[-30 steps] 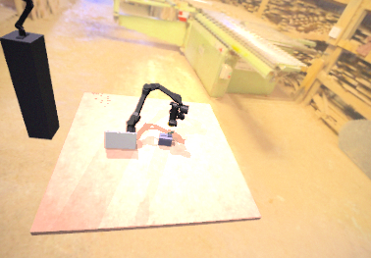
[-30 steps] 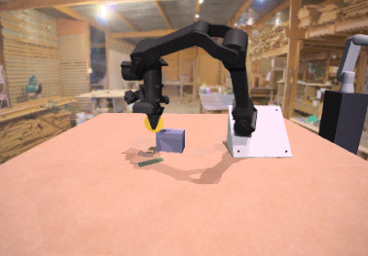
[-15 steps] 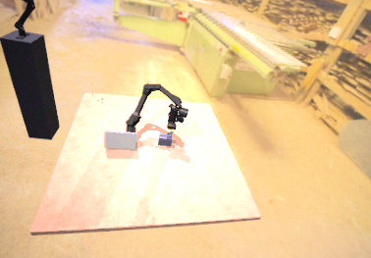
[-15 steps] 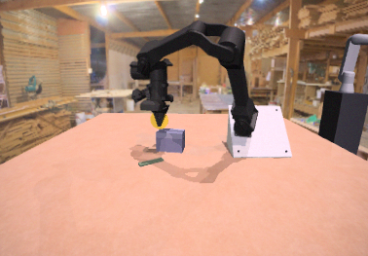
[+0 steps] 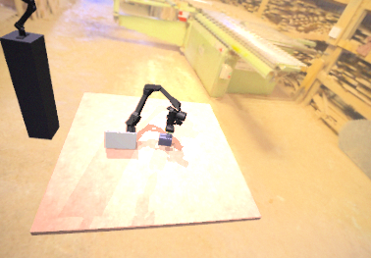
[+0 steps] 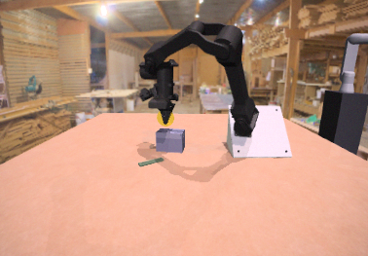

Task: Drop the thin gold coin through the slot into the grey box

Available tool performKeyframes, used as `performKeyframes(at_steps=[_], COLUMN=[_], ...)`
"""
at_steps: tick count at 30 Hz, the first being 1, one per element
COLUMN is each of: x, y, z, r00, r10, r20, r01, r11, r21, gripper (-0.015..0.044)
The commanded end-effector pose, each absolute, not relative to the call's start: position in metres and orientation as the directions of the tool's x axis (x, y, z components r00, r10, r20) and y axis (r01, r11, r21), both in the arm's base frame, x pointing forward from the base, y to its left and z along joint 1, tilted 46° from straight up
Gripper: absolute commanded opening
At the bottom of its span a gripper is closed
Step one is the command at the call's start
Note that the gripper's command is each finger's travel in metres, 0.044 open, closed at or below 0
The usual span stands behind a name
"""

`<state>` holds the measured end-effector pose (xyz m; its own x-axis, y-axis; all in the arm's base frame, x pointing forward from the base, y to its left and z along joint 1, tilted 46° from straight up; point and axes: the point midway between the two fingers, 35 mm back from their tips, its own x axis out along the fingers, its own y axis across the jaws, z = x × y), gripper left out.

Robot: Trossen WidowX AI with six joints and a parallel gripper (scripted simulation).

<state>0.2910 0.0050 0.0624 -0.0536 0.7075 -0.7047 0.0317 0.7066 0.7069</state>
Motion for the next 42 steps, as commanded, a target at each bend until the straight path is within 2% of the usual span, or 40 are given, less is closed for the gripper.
performKeyframes(at_steps=[1,42], x=[0.286,0.278], y=[-0.001,-0.010], z=[0.054,0.045], r00=[-0.061,-0.052], r10=[0.708,0.712], r20=[-0.704,-0.700], r01=[0.030,0.031], r11=[0.706,0.702], r21=[0.707,0.711], gripper=[0.0000,0.0000])
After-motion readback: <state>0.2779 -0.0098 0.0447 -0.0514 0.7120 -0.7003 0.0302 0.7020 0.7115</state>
